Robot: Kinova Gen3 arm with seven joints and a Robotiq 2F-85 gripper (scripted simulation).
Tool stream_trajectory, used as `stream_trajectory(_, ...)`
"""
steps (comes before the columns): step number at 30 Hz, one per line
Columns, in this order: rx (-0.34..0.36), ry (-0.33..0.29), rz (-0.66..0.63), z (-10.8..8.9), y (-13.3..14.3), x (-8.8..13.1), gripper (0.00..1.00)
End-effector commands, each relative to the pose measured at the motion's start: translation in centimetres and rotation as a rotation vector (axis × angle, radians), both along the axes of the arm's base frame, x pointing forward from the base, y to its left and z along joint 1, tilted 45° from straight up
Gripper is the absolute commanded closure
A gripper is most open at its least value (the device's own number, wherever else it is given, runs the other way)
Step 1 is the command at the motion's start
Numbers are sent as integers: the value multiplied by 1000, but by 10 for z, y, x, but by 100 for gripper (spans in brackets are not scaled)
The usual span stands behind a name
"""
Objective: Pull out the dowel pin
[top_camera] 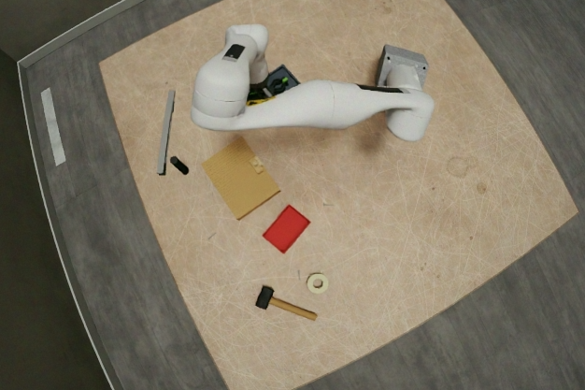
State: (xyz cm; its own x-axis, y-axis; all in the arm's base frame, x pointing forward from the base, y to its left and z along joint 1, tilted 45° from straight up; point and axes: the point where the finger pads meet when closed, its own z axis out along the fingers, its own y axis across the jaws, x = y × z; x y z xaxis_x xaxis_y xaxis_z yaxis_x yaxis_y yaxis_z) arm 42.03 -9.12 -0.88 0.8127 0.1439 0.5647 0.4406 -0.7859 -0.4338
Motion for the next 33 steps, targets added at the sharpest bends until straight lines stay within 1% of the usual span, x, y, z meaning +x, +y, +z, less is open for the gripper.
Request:
stream_trajectory(1, -1, -1, -1, -1, 0, 1, 23)
stream_trajectory(18, -1, -1, -1, -14, 12, 8, 23)
stream_trajectory(33, -1, -1, -1, -21, 17, 12, 23)
